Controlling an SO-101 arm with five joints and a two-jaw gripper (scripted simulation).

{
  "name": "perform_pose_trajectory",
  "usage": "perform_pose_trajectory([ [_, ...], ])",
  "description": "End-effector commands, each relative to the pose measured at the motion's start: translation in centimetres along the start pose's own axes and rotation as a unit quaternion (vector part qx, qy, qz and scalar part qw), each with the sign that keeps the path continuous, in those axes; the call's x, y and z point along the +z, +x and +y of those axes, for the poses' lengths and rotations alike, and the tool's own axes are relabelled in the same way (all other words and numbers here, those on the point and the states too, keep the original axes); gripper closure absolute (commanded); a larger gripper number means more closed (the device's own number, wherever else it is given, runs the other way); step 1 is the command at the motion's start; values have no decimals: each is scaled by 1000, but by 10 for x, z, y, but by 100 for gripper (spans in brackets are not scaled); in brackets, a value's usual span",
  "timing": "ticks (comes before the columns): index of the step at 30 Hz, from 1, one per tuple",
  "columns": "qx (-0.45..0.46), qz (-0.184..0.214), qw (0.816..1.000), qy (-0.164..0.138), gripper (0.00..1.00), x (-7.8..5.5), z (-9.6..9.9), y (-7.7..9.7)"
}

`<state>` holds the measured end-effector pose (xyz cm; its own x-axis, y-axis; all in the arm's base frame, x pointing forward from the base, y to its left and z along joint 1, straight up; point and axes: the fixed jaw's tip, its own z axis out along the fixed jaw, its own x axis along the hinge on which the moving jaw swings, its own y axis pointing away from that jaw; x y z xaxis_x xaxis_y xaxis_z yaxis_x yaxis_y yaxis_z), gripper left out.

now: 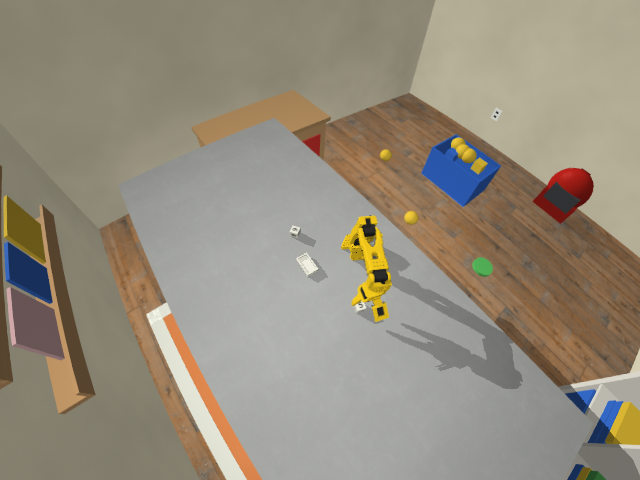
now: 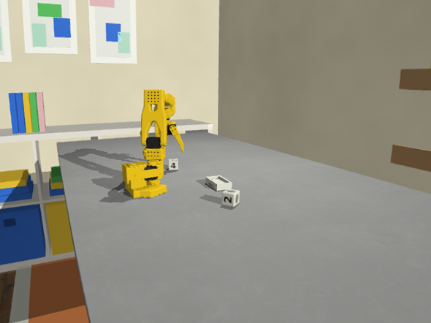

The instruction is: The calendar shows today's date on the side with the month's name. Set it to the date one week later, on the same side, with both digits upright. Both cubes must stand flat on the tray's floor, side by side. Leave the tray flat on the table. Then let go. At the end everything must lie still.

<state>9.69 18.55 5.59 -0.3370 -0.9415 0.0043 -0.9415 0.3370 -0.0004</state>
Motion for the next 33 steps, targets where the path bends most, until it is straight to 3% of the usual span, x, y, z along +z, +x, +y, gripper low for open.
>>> perform_pose_trajectory([
  [1,-1,-26,1000,4,65,-7,1,-7],
  [16,-1,-26,1000,4,65,-5,1,-8],
  [33,-1,-26,1000,4,65,16,1,-10],
])
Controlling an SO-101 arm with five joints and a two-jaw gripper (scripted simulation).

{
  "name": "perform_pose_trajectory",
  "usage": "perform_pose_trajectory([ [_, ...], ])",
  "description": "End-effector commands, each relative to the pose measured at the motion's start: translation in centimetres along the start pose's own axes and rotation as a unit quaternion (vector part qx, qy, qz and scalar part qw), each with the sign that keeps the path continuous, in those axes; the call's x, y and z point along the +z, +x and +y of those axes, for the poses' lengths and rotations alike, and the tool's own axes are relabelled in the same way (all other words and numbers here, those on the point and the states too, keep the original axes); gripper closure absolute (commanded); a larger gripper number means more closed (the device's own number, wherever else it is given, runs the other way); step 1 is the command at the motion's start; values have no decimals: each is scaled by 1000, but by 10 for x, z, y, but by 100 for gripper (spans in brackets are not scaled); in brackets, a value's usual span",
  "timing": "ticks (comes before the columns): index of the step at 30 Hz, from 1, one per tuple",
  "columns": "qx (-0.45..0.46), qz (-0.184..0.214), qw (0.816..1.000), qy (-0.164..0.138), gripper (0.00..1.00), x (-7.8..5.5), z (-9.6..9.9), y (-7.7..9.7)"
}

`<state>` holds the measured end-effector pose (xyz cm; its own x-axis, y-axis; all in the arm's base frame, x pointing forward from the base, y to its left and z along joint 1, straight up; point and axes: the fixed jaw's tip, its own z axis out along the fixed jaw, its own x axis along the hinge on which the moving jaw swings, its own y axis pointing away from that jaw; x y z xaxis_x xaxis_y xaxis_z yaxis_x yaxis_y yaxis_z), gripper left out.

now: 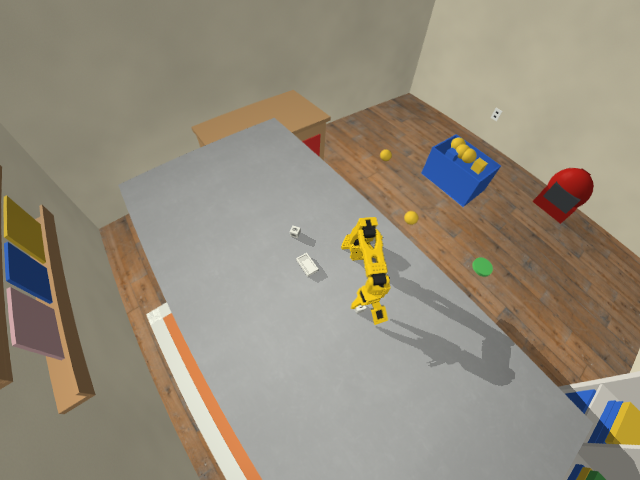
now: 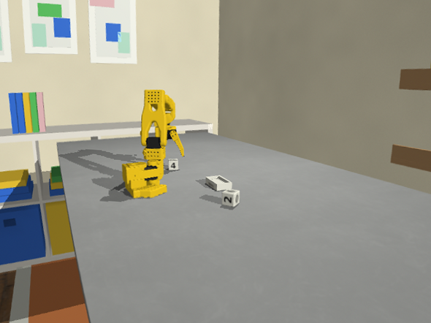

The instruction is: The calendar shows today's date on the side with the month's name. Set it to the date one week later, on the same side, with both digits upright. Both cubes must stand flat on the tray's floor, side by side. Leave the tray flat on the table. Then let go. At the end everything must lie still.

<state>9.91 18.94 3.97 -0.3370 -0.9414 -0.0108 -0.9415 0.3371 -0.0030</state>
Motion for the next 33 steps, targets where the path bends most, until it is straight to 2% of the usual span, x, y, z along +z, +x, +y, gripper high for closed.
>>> perform_pose_trajectory([
  [1,-1,-18,1000,2,65,1,1,-5],
  [16,-1,-18,1000,2,65,16,1,-4],
  [33,-1,-18,1000,2,66,17,1,-4],
])
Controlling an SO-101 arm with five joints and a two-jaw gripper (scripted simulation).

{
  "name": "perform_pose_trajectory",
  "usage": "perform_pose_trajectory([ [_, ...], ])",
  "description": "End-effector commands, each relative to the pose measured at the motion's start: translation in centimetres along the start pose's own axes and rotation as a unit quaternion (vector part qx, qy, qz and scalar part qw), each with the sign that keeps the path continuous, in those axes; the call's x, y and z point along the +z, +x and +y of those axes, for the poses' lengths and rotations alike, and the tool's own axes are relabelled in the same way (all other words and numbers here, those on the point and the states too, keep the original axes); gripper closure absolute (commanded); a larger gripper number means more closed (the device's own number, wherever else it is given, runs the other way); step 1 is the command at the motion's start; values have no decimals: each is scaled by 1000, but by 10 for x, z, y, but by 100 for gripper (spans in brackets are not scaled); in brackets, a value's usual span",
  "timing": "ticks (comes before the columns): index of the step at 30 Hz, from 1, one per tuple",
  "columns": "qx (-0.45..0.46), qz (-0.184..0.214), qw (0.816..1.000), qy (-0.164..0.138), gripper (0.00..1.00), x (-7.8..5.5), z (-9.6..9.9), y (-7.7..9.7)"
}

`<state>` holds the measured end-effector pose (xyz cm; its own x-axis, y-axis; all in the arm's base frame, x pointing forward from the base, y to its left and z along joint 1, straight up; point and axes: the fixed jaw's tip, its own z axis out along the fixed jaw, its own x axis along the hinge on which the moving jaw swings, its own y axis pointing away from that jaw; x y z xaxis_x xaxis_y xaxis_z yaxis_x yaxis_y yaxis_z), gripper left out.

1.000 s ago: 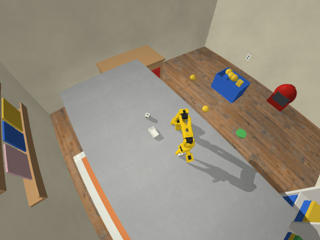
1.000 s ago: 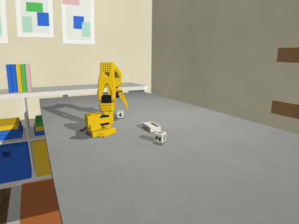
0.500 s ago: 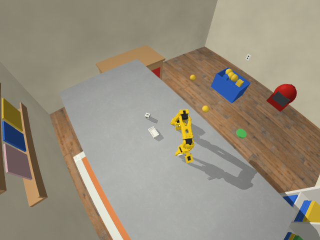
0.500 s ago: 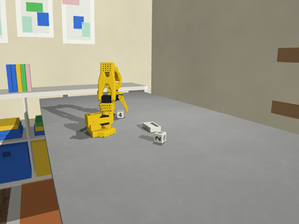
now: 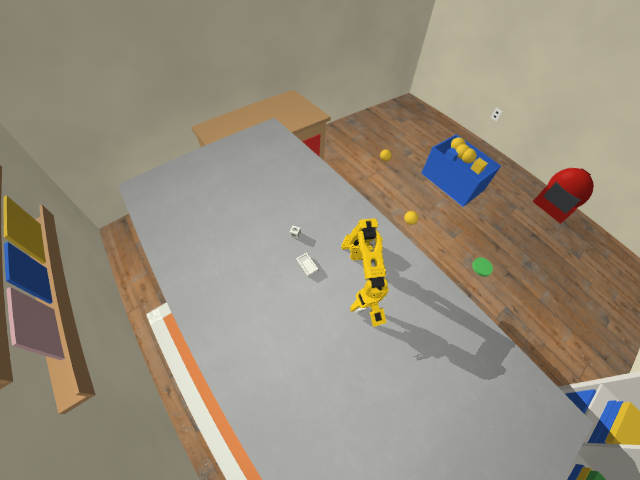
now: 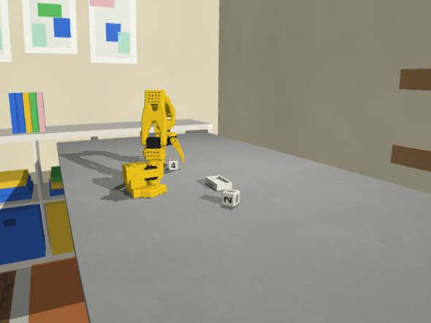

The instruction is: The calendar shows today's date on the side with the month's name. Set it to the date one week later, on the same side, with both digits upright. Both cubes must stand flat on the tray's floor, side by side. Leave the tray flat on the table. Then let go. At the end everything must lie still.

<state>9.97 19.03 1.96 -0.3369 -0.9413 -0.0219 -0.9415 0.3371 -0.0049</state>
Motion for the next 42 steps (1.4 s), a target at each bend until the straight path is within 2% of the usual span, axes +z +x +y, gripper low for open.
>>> perform_pose_trajectory([
  [1,-1,-13,1000,2,66,-3,1,-3],
  [24,-1,-12,1000,2,80,-3,-7,-4],
  [42,-1,-12,1000,3,84,-3,-10,-3],
])
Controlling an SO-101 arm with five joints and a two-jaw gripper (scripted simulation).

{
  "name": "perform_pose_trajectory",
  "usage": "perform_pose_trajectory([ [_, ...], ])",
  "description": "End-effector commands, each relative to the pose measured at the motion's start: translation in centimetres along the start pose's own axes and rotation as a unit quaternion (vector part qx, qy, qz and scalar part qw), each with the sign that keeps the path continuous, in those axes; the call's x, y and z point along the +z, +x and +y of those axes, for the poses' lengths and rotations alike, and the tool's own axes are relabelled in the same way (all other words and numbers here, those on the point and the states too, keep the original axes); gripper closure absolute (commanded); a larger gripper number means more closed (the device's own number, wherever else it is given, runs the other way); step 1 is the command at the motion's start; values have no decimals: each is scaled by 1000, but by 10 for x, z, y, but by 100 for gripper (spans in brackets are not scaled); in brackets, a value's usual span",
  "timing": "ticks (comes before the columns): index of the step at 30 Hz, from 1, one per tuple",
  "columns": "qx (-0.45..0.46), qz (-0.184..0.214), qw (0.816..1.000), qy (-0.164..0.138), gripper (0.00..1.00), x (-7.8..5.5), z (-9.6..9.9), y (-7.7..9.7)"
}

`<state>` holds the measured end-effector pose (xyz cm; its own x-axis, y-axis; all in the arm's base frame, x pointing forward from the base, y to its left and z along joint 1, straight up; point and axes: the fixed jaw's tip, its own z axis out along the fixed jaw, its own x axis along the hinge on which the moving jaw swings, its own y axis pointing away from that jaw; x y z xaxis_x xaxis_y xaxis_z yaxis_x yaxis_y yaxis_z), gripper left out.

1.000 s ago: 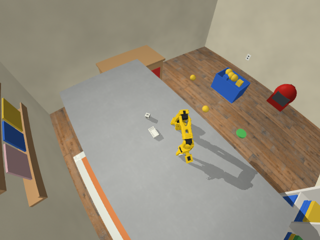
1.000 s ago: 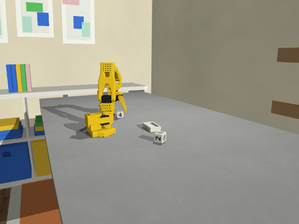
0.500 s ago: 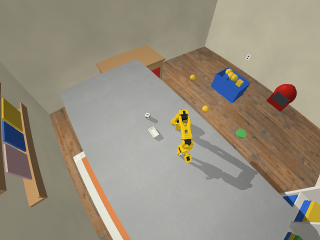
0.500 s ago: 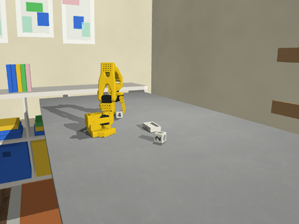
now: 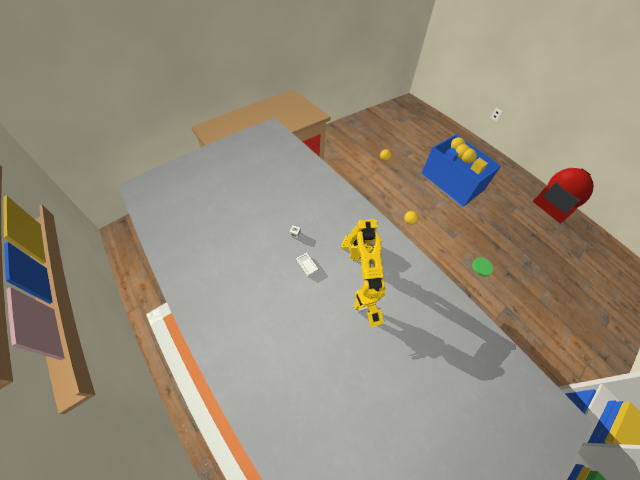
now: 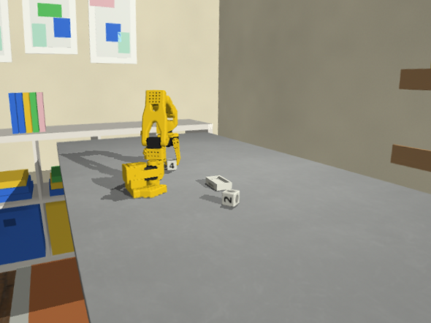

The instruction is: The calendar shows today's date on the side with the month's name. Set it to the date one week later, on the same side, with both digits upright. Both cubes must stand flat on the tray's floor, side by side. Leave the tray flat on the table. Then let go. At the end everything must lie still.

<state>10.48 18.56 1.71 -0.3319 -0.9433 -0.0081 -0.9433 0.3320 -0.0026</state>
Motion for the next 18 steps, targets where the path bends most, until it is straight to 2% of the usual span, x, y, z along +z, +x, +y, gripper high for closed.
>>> perform_pose_trajectory([
  [1,2,-19,1000,4,84,-6,-3,-6],
  [5,2,-19,1000,4,86,-6,-3,-6],
  [13,2,-19,1000,4,99,-6,-3,-6],
  [18,2,-19,1000,4,100,-6,-3,-6],
])
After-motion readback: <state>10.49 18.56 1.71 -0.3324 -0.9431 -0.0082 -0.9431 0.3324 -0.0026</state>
